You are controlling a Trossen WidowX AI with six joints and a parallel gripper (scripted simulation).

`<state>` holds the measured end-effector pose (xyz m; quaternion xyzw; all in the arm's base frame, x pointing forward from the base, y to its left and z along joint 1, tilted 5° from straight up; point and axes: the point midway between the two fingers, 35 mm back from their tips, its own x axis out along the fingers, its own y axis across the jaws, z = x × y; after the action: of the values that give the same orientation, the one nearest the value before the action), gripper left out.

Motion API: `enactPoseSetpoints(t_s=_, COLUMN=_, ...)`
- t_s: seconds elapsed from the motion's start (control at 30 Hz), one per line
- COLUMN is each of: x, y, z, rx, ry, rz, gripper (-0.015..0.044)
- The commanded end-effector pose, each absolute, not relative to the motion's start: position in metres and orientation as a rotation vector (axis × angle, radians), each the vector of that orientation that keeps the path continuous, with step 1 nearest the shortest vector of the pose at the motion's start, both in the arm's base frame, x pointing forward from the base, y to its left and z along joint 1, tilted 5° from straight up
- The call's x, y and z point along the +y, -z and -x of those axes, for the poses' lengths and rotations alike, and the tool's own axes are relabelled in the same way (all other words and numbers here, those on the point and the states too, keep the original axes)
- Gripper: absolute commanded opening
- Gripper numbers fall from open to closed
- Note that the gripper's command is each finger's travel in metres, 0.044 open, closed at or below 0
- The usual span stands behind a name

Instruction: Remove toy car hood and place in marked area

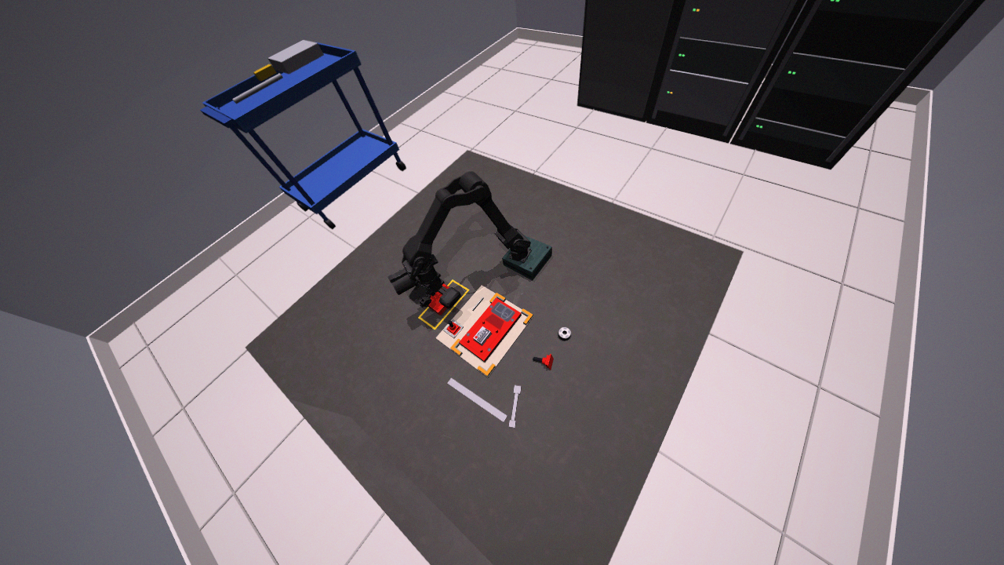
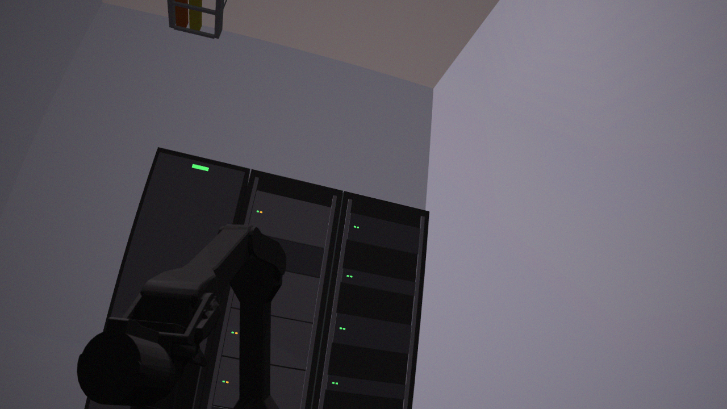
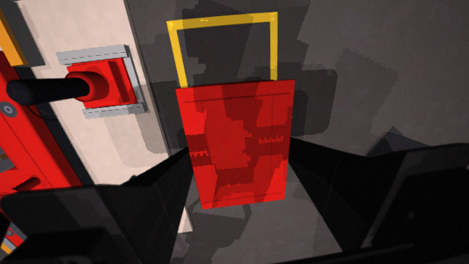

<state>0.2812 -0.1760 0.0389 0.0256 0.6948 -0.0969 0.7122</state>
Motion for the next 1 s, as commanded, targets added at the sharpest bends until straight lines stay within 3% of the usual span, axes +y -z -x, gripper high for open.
enactPoseSetpoints(t_s=0.0, x=-0.176, y=-0.037, z=-0.282, rx=1.539, ry=0.21, rz=-0.057, gripper=0.0)
enactPoseSetpoints(t_s=0.97, x=-0.177, y=-0.023, z=-0.282, rx=1.539, ry=0.21, rz=-0.057, gripper=0.0)
